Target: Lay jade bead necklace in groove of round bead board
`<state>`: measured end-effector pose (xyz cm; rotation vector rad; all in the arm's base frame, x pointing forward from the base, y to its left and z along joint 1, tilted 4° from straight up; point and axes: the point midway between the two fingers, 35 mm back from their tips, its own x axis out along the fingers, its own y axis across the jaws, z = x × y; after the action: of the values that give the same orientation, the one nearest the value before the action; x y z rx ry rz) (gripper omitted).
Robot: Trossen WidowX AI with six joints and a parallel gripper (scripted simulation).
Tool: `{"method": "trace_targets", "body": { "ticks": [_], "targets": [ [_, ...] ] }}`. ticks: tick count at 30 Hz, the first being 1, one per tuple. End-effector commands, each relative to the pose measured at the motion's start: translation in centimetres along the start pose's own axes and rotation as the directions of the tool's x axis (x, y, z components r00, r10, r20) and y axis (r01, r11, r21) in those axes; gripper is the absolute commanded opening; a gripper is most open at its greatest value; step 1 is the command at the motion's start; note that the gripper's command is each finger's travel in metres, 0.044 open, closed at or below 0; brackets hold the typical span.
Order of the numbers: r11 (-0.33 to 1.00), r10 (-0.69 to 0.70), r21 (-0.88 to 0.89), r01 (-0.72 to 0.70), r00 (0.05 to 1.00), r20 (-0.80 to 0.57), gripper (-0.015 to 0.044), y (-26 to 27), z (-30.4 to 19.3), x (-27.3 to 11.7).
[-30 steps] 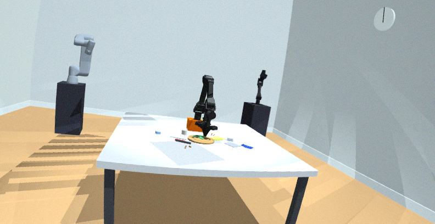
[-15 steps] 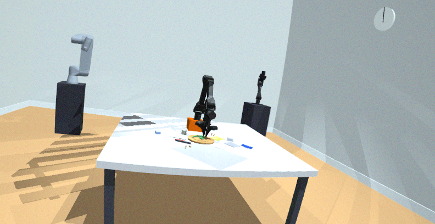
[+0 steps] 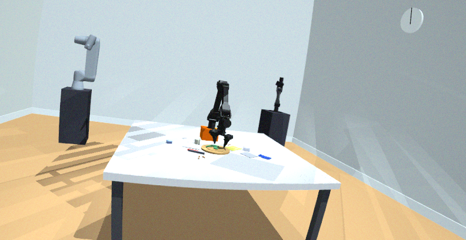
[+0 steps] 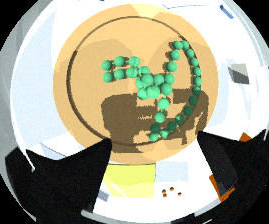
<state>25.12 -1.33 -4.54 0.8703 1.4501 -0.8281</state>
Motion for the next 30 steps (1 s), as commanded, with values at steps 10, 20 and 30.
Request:
{"method": "trace_targets", "body": {
  "ticks": [10,20,30],
  "targets": [
    [1.0,0.001,0.004,-0.001,1.0,0.002,0.044,0.1,0.1,-0.2],
    [1.0,0.001,0.027,-0.001,1.0,0.002,0.0387,0.0,0.5,-0.4],
    [0.933,0.0,0.361,-0.003,1.0,0.008,0.0125,-1.8,7.4,-3.3]
  ]
}}
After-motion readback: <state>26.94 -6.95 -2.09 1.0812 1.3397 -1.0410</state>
